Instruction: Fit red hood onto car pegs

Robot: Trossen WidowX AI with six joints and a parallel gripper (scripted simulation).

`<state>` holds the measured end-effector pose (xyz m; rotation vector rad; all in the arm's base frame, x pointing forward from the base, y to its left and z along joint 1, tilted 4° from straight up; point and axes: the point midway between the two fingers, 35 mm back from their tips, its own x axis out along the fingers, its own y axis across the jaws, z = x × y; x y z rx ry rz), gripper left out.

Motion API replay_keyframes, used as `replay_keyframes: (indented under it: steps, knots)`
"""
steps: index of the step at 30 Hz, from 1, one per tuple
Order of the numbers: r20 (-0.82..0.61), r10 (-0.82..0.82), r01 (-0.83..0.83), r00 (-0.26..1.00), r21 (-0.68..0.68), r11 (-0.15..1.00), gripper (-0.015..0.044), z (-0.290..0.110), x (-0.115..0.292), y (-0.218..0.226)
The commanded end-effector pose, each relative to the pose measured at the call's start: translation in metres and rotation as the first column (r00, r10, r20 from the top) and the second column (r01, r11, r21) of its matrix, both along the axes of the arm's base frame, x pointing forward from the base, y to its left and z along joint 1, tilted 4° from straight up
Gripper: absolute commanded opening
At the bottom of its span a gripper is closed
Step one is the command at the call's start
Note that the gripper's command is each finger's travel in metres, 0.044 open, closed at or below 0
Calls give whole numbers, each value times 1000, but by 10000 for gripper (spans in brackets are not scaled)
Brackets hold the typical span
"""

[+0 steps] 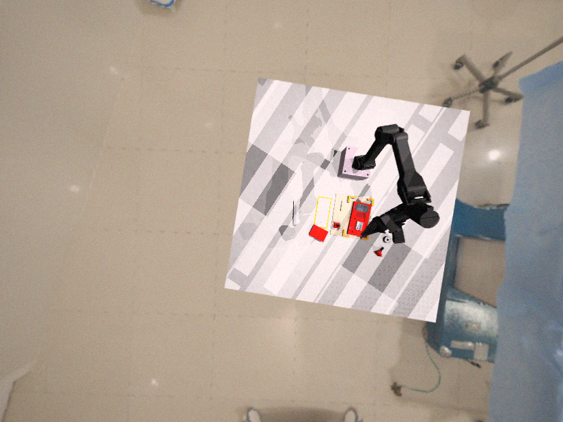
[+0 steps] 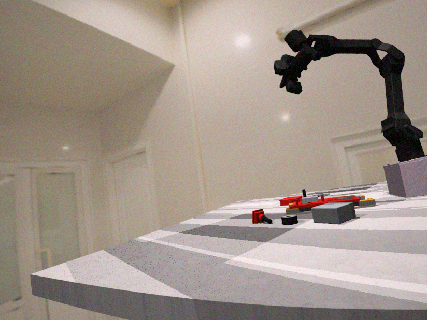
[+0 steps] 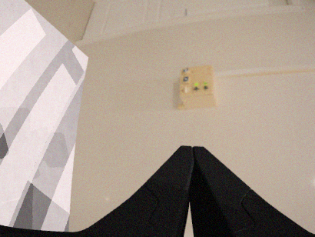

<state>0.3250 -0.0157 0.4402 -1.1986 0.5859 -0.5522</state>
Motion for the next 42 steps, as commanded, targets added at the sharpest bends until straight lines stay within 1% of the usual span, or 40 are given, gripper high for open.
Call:
replay_keyframes:
  steps: [1,3,5,9,13,17,21,23,26,28,30,42]
  knots:
    - [-10,3,-3,1000,-3,1000,26,-2,2,0]
    - [-93,29,-31,995,-27,999,79,-17,20,1]
    - [-218,64,-76,974,-47,996,131,-42,45,-1]
    - [-443,129,-161,887,-37,986,236,-97,86,-10]
    - [-624,204,-223,754,48,974,341,-161,114,-26]
    - [-747,299,-245,594,186,951,440,-229,129,-45]
    - [-796,381,-241,470,300,923,440,-275,131,-59]
    - [-812,447,-237,374,383,893,440,-307,129,-67]
    - [-795,558,-209,238,519,829,440,-354,121,-78]
    - [-763,624,-183,169,598,780,440,-380,115,-83]
    - [-748,647,-172,147,625,761,440,-388,112,-85]
    - [-748,647,-172,147,625,761,440,-391,114,-89]
